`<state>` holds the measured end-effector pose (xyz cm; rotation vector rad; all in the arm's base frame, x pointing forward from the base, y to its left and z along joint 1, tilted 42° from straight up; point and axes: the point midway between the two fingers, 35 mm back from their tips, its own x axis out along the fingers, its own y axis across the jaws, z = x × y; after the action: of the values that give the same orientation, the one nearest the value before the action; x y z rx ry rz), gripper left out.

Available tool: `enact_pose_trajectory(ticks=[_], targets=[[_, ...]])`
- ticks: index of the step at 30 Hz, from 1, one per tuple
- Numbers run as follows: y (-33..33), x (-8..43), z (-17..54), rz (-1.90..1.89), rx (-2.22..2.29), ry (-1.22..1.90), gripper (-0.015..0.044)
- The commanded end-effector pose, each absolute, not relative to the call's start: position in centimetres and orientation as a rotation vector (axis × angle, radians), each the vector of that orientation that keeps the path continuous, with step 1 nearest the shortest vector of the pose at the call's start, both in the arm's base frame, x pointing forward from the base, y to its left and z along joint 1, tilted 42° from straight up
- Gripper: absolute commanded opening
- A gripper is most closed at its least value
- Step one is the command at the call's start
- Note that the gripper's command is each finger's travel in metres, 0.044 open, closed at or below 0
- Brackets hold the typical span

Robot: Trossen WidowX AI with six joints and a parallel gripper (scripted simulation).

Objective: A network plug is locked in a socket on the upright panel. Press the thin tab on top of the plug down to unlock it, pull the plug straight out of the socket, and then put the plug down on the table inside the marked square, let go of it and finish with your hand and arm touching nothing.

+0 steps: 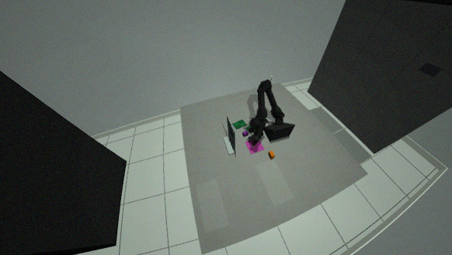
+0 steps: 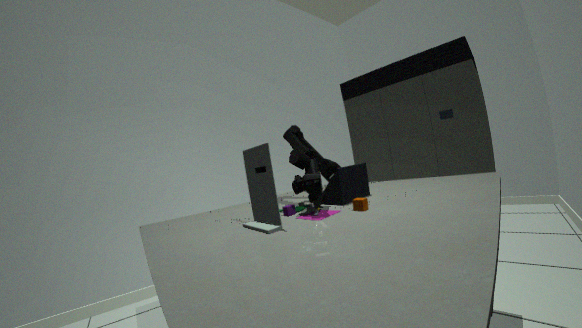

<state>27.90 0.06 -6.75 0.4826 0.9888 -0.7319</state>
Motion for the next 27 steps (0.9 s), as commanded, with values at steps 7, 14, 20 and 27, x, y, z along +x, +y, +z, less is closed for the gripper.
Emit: enact_pose_trajectory(ticks=[7,14,20,27], targets=[[0.3,27.7,-6.3,-0.732,0.483,0.990,0.0156],[0.6,27.5,-5.7,-0.731,0.482,0.991,0.0156],[0.8,27.2,-5.2,-0.731,0.482,0.992,0.0156],[1.1,27.0,-4.6,-0.730,0.482,0.994,0.0156]])
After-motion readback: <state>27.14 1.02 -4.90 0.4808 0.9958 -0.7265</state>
